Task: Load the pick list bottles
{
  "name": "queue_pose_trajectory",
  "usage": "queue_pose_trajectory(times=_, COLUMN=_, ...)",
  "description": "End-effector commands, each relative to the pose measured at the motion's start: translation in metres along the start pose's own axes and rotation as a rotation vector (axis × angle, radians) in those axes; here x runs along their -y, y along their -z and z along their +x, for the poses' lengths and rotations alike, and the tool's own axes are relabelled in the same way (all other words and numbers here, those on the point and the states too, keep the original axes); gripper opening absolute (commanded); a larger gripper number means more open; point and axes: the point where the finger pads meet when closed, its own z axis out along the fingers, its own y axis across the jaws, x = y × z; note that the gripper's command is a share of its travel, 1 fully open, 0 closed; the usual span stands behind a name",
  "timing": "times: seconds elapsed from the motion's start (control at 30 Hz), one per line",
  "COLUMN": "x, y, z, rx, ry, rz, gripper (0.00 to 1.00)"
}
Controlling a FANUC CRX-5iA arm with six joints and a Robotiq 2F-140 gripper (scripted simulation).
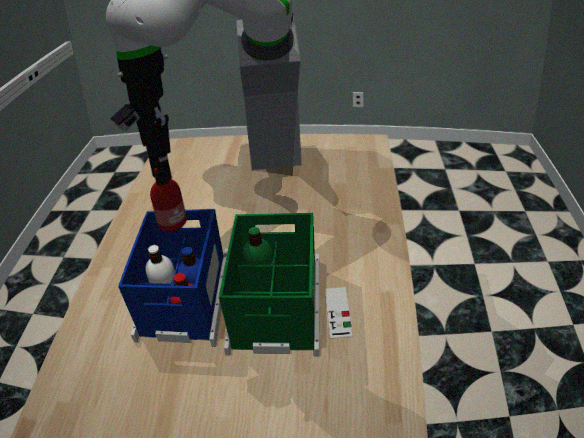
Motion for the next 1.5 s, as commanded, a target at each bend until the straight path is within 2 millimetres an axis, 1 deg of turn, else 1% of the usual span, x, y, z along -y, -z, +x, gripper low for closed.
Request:
queue_pose_trajectory(times=0.0, x=0.002, y=0.001, z=0.0, rx=-0.002, ry=0.0, rz=-0.001, gripper=0.1)
queue_pose_trajectory(times=0.47, x=0.029, y=0.0, z=-0.009, rx=-0.002, ry=0.0, rz=-0.001, gripper=0.1)
queue_pose_trajectory(times=0.53, x=0.029, y=0.0, z=-0.009, rx=-0.002, ry=0.0, rz=-0.001, gripper=0.1)
queue_pose_trajectory(times=1.03, x=0.057, y=0.0, z=-0.019, rx=-0.002, ry=0.0, rz=-0.001, gripper=0.1)
queue_pose_trajectory(times=1.1, x=0.057, y=0.0, z=-0.019, rx=-0.002, ry=0.0, rz=-0.001, gripper=0.1)
queue_pose_trajectory(times=1.47, x=0.078, y=0.0, z=-0.026, rx=-0.002, ry=0.0, rz=-0.001, gripper=0.1)
